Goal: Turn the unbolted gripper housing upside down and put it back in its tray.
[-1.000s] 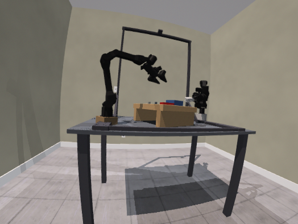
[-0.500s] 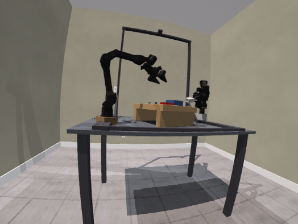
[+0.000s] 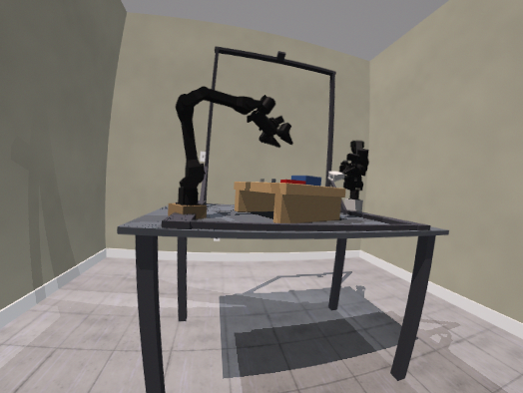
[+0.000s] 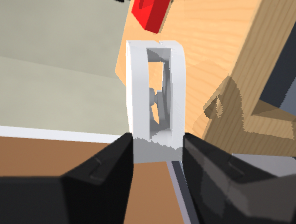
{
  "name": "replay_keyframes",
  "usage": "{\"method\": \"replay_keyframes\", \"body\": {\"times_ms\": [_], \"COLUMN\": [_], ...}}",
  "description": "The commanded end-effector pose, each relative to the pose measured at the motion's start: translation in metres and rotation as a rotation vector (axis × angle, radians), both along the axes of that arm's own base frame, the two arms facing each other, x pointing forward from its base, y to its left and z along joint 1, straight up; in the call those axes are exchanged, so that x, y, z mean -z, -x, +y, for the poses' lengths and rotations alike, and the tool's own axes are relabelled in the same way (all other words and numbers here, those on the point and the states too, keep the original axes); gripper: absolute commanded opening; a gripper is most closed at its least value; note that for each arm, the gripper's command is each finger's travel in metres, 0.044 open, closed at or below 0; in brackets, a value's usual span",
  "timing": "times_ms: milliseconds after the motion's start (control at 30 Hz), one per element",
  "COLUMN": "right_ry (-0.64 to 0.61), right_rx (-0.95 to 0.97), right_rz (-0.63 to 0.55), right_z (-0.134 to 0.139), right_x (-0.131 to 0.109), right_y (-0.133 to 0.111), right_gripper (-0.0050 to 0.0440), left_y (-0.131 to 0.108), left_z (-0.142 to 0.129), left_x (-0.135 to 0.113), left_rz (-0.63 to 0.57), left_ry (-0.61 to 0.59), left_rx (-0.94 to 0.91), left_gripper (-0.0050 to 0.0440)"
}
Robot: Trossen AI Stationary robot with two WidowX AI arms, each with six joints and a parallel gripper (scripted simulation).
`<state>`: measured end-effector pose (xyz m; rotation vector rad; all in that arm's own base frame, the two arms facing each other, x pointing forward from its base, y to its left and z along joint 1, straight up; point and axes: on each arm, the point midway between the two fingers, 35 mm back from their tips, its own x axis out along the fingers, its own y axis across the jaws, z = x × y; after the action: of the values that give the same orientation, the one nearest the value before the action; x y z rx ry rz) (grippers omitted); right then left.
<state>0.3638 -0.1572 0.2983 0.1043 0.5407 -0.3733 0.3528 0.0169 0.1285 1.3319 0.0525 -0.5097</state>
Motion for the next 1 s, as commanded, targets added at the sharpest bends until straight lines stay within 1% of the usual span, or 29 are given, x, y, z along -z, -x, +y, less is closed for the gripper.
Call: {"method": "replay_keyframes", "body": {"times_ms": [0,967], "right_ry": [0.01,0.01], "right_rx": [0.004,0.004], "right_rz": [-0.023,-0.023], "right_z": [0.0,0.0], "right_x": [-0.01,-0.01], "right_y": [0.001,0.001], "right_gripper": [0.0437,0.0437], "left_y": [-0.006,-0.016], "left_z": [0.005,0.028], "left_x": [-0.01,-0.007], "left_rz": [-0.017,0.058], "left_ry": [-0.002,0.03], "left_rx": [-0.017,-0.11], "left_gripper": [0.0113,0.0113]}}
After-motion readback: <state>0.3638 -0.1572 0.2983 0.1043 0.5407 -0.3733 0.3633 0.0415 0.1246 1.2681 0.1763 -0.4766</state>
